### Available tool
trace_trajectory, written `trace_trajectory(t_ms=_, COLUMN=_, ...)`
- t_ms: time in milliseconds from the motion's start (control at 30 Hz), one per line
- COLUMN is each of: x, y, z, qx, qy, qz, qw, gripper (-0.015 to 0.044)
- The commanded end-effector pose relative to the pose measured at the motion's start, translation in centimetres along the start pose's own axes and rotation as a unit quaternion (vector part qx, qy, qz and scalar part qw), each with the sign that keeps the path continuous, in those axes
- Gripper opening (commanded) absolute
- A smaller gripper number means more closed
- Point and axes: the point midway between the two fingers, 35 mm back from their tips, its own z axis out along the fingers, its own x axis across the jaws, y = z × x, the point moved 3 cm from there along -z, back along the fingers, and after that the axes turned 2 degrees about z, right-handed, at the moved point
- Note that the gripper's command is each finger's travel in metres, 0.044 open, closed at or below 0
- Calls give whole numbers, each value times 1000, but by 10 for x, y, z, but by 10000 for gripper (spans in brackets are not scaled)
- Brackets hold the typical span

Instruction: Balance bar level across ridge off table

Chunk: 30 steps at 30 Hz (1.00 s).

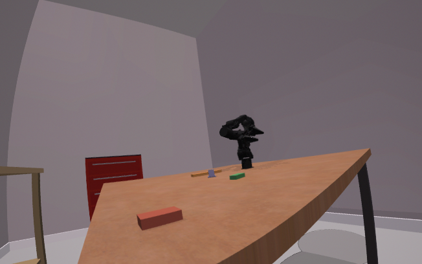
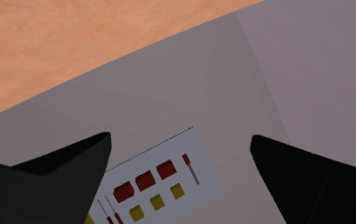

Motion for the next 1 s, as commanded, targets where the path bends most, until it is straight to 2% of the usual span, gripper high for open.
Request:
trace_trajectory(t_ms=0, x=0, y=0, z=0, qx=-1, qy=1, qz=-2, qw=1000, gripper=374)
trace_trajectory(t_ms=67, x=4, y=0, z=-2, qx=-5, qy=13, qz=-19, qw=1000, gripper=321)
trace_trajectory(t_ms=100, x=7, y=0, z=-3, qx=-9, qy=21, qz=-32, qw=999, gripper=315)
trace_trajectory(t_ms=500, x=39, y=0, z=-25, qx=-75, qy=107, qz=-178, qw=975, gripper=315)
trace_trajectory(t_ms=967, x=71, y=5, z=-61, qx=-186, qy=166, qz=-325, qw=912, gripper=315)
